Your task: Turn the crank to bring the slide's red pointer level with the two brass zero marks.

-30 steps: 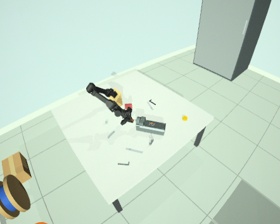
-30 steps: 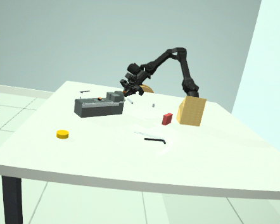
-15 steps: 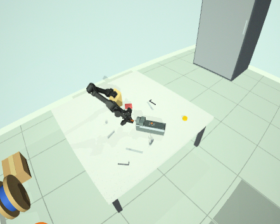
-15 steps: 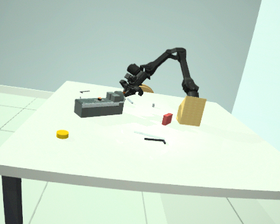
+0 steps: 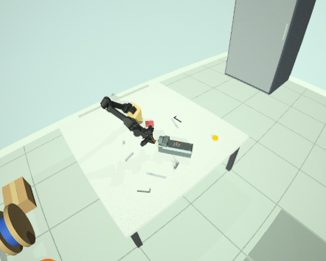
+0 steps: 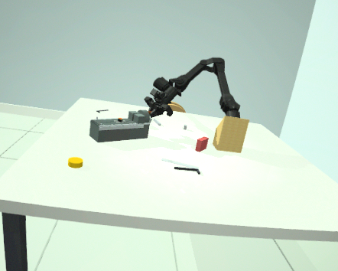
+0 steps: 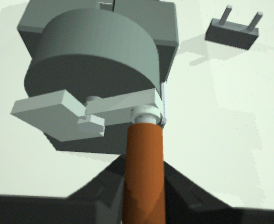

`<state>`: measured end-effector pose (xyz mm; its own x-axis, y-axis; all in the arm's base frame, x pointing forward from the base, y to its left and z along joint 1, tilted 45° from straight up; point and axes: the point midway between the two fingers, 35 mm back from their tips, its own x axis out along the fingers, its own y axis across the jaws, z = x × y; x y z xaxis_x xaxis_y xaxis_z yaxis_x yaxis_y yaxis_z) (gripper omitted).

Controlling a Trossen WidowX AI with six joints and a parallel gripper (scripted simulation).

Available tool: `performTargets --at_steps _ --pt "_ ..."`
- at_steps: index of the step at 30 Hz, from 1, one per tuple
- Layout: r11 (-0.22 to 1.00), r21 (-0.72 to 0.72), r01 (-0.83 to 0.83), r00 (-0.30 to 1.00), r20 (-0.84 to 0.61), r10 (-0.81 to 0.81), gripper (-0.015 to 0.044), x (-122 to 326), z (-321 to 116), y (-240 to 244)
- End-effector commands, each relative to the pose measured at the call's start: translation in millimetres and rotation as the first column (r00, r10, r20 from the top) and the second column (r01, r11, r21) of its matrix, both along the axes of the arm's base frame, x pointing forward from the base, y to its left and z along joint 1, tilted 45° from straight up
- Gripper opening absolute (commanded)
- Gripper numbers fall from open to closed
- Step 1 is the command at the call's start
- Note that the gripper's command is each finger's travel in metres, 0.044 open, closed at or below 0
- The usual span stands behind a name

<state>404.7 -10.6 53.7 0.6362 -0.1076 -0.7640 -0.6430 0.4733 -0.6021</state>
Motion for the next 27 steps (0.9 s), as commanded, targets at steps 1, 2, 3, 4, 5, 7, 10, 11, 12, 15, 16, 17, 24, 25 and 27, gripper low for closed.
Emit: performTargets --at_steps 1,2,3,4,5,7,10,11,12,15,16,17,24,25,27 --pt "1.000 -0.003 -0.001 1.000 0.001 0.001 0.0000 0.6 -0.5 -1.1" --pt "1.000 -0.003 -0.001 1.000 0.001 0.001 0.0000 0.6 -0.5 -1.1" --pt "1.000 -0.003 -0.001 1.000 0.001 0.001 0.0000 0.6 -0.6 -1.2" --pt "1.000 -0.003 -0.001 1.000 0.001 0.001 0.0000 0.6 -0.6 -1.2" --pt "1.000 0.000 0.000 1.000 0.000 0.000 0.0000 0.1 -0.1 -0.1" --pt "1.000 0.000 0.000 1.000 0.000 0.000 0.0000 0.1 -0.1 -0.1" --pt "1.000 0.000 0.000 1.000 0.000 0.000 0.0000 0.1 -0.1 -0.1" --pt "1.000 0.000 0.000 1.000 0.000 0.000 0.0000 0.1 -0.1 -0.1" --pt "1.000 0.000 0.000 1.000 0.000 0.000 0.0000 0.1 -0.1 -0.1" --pt "1.000 0.000 0.000 1.000 0.000 0.000 0.0053 0.1 -0.1 -0.1" --pt "1.000 0.000 0.000 1.000 0.000 0.000 0.0079 0.1 -0.1 -0.1" --pt "1.000 0.000 0.000 1.000 0.000 0.000 0.0105 0.1 -0.1 -0.1" --pt "1.000 0.000 0.000 1.000 0.000 0.000 0.0289 0.1 -0.1 -0.1" --pt "1.000 0.000 0.000 1.000 0.000 0.000 0.0315 0.1 -0.1 -0.1" --pt "1.000 0.000 0.000 1.000 0.000 0.000 0.0367 0.1 -0.1 -0.1"
